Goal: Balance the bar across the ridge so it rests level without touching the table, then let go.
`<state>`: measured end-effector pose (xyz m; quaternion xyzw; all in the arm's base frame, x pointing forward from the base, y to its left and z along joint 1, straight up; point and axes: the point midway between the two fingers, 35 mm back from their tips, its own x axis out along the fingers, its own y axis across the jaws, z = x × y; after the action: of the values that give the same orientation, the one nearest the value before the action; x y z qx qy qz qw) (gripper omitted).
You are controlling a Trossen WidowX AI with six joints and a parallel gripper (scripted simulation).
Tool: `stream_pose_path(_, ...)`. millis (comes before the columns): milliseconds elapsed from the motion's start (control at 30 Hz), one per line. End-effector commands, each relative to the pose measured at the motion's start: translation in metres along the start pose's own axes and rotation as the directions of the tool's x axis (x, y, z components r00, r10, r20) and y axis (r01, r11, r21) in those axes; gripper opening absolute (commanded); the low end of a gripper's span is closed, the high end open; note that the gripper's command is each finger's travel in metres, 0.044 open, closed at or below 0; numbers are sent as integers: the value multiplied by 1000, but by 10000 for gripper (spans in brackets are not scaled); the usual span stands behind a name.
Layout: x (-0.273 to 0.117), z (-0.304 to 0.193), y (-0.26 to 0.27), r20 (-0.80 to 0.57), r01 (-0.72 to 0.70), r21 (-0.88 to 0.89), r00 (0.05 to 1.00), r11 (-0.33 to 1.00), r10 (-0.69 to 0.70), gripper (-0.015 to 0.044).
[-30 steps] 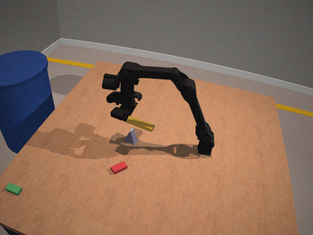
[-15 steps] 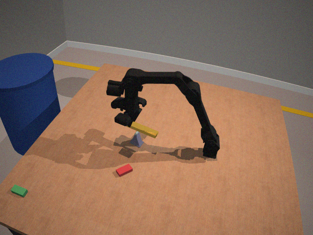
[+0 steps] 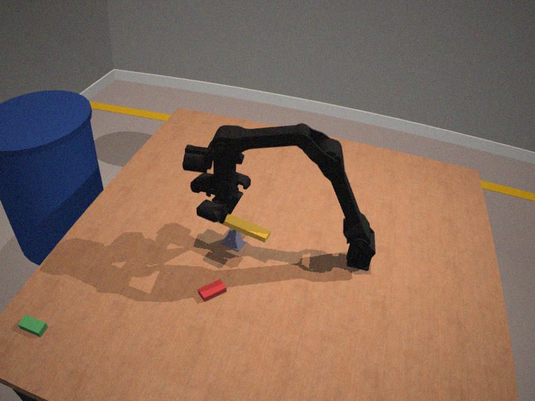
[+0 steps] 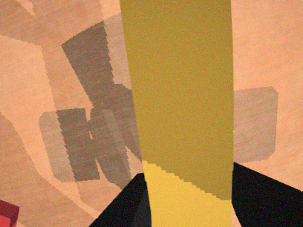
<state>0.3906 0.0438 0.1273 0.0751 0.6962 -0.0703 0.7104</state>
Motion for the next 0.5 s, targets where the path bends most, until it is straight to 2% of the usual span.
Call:
stream_pose_path(0,1,0,-1,9,-1,0,1000,1000,1,0)
stream_pose_path(467,3,0,-1,9,-1,0,1000,1000,1,0)
